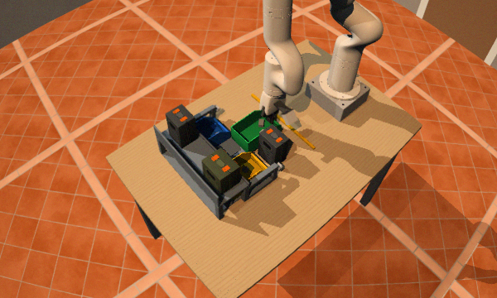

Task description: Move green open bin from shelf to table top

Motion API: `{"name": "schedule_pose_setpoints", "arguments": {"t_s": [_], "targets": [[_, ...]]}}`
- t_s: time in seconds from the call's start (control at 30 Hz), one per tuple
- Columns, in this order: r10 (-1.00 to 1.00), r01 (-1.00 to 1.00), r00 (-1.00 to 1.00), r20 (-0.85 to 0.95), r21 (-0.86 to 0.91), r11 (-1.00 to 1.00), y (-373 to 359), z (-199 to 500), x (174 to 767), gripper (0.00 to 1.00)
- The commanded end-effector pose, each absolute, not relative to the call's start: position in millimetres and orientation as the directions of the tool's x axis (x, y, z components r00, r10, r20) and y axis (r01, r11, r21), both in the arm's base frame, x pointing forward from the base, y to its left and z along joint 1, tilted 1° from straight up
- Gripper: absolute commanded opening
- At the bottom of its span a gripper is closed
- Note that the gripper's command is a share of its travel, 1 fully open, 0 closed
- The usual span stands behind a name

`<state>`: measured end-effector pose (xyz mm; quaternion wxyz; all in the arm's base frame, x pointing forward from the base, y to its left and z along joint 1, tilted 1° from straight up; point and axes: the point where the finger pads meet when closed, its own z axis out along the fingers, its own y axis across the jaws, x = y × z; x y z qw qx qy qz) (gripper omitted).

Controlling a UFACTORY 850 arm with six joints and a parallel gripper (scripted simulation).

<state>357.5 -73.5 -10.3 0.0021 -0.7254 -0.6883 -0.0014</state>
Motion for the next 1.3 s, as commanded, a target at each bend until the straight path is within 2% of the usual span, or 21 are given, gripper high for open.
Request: {"name": "schedule_pose_setpoints", "arguments": {"t_s": [0.0, 1.27], "targets": [[0.999, 0.999, 0.052, -0.012, 0.001, -0.052, -73.7, -10.0, 359.1, 0.00], [0.999, 0.999, 0.052, -0.012, 0.001, -0.052, -73.8, -25.9, 359.1, 0.00]]}}
